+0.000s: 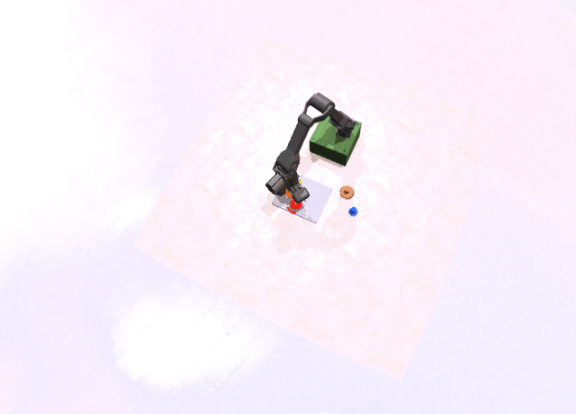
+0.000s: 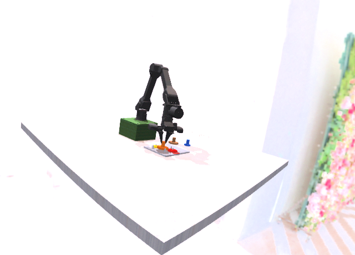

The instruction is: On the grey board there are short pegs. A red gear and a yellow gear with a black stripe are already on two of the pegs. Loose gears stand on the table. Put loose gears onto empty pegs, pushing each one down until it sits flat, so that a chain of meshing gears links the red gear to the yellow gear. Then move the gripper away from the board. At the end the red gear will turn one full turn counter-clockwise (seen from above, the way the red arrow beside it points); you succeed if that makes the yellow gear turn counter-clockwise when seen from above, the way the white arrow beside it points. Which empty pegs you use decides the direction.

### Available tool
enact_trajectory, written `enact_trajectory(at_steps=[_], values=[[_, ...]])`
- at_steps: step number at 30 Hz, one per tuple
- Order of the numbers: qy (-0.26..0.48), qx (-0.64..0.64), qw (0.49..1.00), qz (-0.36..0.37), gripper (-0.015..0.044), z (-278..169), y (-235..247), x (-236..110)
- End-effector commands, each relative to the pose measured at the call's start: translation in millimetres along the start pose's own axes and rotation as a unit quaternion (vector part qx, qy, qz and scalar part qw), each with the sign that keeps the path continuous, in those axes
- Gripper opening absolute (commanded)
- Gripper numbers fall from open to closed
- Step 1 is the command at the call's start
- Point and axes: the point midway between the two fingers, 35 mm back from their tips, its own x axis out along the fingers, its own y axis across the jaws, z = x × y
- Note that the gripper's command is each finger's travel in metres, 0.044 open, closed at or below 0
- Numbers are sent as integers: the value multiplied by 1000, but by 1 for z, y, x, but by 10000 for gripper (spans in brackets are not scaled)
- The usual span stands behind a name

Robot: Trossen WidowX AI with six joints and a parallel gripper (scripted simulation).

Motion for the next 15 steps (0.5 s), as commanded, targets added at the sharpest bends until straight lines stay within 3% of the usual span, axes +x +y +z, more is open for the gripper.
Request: enact_trajectory(at_steps=[1, 15], values=[[1, 12, 1000, 1, 0, 0, 0, 1], [1, -103, 995, 1, 0, -1, 1, 4]])
